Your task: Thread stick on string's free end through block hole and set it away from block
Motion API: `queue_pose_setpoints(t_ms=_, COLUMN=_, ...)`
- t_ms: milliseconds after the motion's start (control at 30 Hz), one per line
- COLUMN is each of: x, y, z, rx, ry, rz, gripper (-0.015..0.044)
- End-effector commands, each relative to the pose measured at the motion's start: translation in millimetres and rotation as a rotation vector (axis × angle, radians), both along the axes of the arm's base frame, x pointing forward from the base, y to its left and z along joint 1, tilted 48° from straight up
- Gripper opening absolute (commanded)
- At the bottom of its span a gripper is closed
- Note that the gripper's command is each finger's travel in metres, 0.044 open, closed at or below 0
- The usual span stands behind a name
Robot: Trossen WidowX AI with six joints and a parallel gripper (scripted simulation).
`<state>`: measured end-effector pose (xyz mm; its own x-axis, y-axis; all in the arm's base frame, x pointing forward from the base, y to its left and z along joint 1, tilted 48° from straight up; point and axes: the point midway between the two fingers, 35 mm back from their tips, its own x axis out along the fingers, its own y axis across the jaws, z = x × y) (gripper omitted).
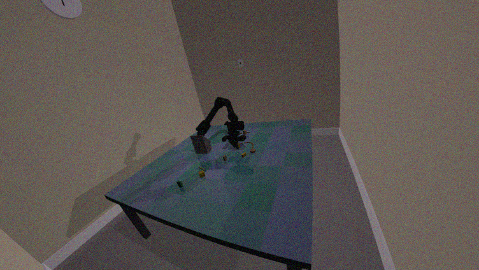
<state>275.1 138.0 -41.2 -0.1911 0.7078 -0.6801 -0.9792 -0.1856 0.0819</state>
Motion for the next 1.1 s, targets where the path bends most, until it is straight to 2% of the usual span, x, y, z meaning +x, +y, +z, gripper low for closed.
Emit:
queue_pose_setpoints(t_ms=0, x=0.1, y=-0.2, z=0.3, rx=0.0, ry=0.0, rz=0.001, gripper=0.0)
queue_pose_setpoints(t_ms=333, x=-0.3, y=0.3, z=-3.1, rx=0.082, ry=0.019, rz=-0.006, gripper=0.0)
queue_pose_setpoints(t_ms=1067, x=-0.2, y=-3.0, z=-6.2, rx=0.081, ry=0.027, rz=0.009, gripper=0.0)
